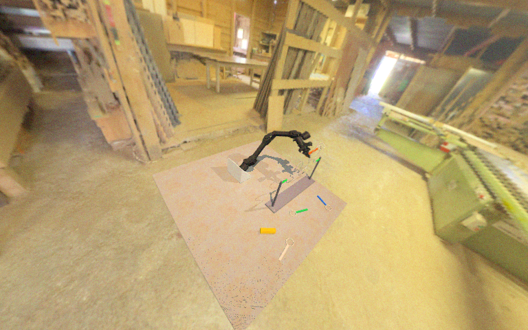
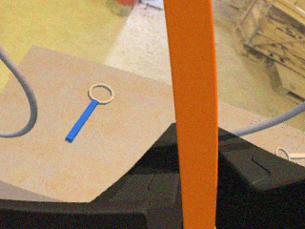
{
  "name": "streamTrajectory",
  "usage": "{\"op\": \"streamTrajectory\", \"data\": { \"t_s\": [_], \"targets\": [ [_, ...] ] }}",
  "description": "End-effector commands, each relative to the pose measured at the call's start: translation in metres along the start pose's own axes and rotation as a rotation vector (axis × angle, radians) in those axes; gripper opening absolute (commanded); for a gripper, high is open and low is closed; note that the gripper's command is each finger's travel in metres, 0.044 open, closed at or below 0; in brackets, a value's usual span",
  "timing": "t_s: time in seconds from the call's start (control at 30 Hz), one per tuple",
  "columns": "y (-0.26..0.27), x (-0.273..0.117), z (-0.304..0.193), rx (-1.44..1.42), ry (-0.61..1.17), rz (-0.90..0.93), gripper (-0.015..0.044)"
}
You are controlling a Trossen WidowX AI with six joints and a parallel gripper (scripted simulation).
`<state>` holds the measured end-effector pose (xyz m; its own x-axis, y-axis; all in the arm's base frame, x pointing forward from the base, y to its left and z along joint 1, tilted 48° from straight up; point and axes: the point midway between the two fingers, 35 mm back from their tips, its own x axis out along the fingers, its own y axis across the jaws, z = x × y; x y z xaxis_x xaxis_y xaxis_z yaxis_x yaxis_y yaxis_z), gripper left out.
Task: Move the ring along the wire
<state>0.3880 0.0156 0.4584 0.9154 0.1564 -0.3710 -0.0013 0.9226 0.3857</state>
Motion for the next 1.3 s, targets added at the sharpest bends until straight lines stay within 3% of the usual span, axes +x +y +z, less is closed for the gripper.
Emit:
{"op": "streamTrajectory", "data": {
  "t_s": [0.0,1.27],
  "targets": [
    [0.003,-0.004,0.001,0.044,-0.013,0.026,-0.015],
    [0.019,-0.004,0.005,0.472,-0.07,0.224,-0.015]
  ]
}}
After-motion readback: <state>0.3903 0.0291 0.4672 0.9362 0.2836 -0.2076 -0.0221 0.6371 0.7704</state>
